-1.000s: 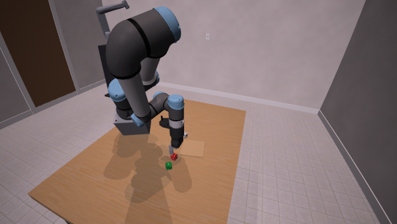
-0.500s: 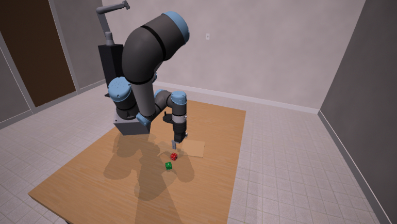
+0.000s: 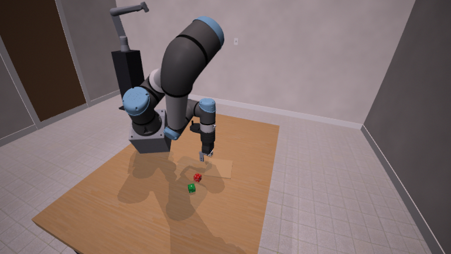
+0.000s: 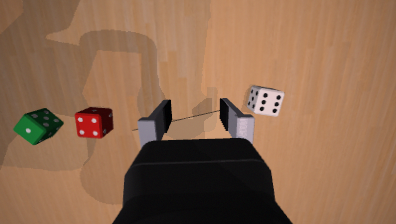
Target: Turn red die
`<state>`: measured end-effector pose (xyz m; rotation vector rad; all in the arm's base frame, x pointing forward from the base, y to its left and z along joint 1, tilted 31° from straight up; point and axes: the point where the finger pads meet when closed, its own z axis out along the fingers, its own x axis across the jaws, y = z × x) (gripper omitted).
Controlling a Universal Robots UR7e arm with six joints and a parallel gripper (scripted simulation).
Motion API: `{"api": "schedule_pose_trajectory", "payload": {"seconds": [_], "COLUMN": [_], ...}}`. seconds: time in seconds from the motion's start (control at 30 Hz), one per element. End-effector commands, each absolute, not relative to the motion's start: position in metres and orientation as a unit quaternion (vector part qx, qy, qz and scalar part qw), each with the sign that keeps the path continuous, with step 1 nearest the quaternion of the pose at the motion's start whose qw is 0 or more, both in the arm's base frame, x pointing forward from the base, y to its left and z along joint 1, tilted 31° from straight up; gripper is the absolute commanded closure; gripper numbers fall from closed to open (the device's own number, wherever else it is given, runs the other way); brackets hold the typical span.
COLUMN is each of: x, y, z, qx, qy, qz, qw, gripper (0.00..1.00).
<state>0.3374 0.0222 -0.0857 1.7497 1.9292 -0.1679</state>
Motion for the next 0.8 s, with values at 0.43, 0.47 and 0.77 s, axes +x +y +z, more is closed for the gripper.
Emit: {"api": "schedule_pose_trajectory", "payload": {"seconds": [0.43, 0.47, 0.77], "x": [0.331, 0.330, 0.329], "y": [0.078, 0.080, 0.092], "z": [-0.116, -0.117, -0.124], "qx": [0.647, 0.647, 0.647], "qy": [0.712, 0.712, 0.712], "qz": [-0.063, -0.063, -0.063], "qw": [0.264, 0.264, 0.264], "gripper": [0.00, 0.00, 0.00]}}
